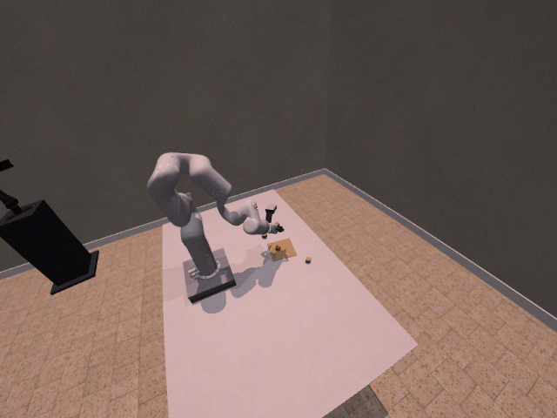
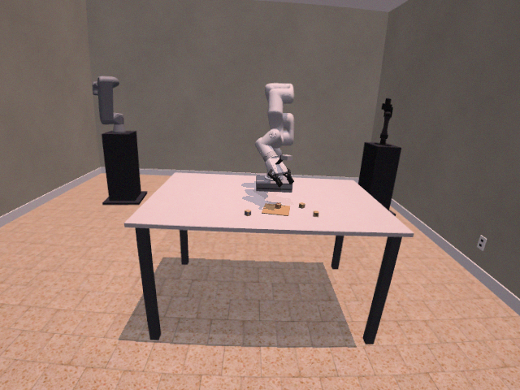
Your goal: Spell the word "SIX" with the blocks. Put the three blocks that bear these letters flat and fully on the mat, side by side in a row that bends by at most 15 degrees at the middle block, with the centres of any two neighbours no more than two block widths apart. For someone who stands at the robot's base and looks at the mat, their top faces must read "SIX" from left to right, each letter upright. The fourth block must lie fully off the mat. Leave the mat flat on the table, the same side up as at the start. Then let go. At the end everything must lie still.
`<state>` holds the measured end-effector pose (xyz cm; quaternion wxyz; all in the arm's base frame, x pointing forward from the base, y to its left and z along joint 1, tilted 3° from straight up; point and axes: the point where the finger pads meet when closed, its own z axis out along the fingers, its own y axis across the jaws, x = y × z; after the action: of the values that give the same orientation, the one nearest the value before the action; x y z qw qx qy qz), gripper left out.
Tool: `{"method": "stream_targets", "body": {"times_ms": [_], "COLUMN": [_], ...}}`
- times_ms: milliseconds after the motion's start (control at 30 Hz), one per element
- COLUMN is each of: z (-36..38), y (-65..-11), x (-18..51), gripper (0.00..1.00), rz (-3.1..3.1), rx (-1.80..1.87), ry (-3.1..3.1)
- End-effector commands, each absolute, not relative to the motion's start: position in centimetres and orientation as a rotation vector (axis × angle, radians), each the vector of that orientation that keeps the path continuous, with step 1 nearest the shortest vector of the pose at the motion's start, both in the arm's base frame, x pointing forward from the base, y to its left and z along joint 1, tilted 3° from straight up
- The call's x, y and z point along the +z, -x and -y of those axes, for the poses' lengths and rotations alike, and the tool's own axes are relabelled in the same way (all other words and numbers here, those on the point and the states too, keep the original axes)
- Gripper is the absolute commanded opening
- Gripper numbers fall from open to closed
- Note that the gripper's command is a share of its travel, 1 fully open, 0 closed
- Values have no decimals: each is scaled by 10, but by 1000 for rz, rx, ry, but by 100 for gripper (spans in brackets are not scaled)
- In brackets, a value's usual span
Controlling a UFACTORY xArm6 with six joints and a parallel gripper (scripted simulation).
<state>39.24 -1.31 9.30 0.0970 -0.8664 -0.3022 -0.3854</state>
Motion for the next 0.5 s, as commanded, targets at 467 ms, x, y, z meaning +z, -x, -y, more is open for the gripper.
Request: {"method": "stream_targets", "body": {"times_ms": [467], "z": [44], "y": [-388], "x": [95], "gripper": [100], "rz": [899], "rx": [-1108], "ry": [2555]}}
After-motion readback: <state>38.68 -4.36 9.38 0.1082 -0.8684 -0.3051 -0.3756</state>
